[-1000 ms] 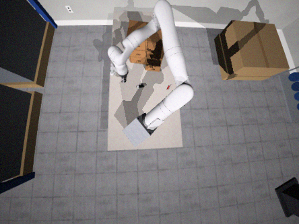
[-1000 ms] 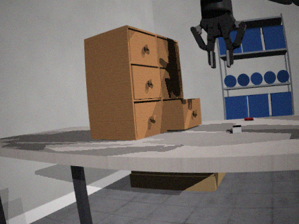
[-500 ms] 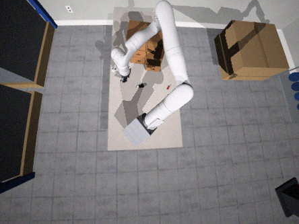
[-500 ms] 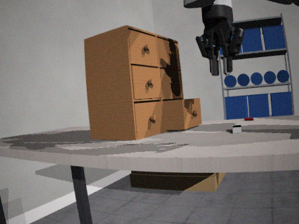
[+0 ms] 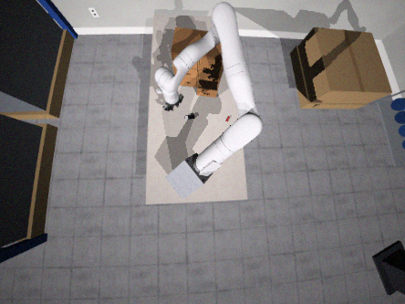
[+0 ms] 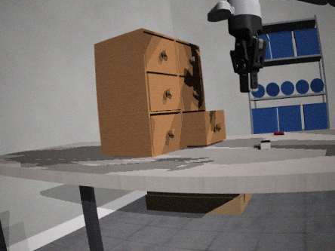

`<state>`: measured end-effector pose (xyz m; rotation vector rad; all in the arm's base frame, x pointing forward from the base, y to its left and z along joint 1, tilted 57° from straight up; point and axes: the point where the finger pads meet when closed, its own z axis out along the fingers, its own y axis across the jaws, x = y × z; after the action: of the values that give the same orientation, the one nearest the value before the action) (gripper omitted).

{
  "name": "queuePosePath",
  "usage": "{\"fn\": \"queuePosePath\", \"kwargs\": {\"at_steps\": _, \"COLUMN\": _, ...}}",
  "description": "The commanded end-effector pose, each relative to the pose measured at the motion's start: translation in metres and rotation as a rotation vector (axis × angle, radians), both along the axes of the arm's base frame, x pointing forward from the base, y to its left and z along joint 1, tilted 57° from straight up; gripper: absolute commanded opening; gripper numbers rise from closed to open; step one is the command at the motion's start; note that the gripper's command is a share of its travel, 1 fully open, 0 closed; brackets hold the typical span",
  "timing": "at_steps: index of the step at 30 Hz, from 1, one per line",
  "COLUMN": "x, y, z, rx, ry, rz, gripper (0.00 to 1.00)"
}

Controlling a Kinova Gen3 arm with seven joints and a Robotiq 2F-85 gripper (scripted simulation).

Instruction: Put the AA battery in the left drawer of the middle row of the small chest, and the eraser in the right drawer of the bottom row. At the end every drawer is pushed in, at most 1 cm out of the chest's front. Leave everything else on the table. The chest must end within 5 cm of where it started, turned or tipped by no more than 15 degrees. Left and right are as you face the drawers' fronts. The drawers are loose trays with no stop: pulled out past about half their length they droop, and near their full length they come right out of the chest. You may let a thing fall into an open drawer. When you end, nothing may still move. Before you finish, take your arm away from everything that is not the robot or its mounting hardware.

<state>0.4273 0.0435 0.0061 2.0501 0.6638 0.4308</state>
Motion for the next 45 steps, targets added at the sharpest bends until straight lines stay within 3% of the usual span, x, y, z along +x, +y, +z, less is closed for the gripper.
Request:
{"fn": "queuePosePath", "kwargs": {"at_steps": 1, "x": 0.001, "y": -0.006, "z": 0.001, "rx": 0.036, "ry": -0.046, "rz": -0.037, "gripper": 0.33}}
{"fn": "queuePosePath", "kwargs": {"at_steps": 25, "x": 0.004, "y": -0.04, "z": 0.007, "rx": 0.421, "ry": -0.522, "rz": -0.428, "gripper": 0.33}}
{"fn": "queuePosePath", "kwargs": {"at_steps": 27, "x": 0.004, "y": -0.04, "z": 0.007, "rx": 0.421, "ry": -0.522, "rz": -0.428, "gripper": 0.33}}
{"fn": "queuePosePath", "kwargs": {"at_steps": 42, "x": 0.002, "y": -0.061, "z": 0.011, "rx": 0.642, "ry": -0.805, "rz": -0.668, "gripper": 0.33}}
{"fn": "queuePosePath", "kwargs": {"at_steps": 45, "x": 0.002, "y": -0.063, "z": 0.011, "rx": 0.655, "ry": -0.822, "rz": -0.683, "gripper": 0.33}}
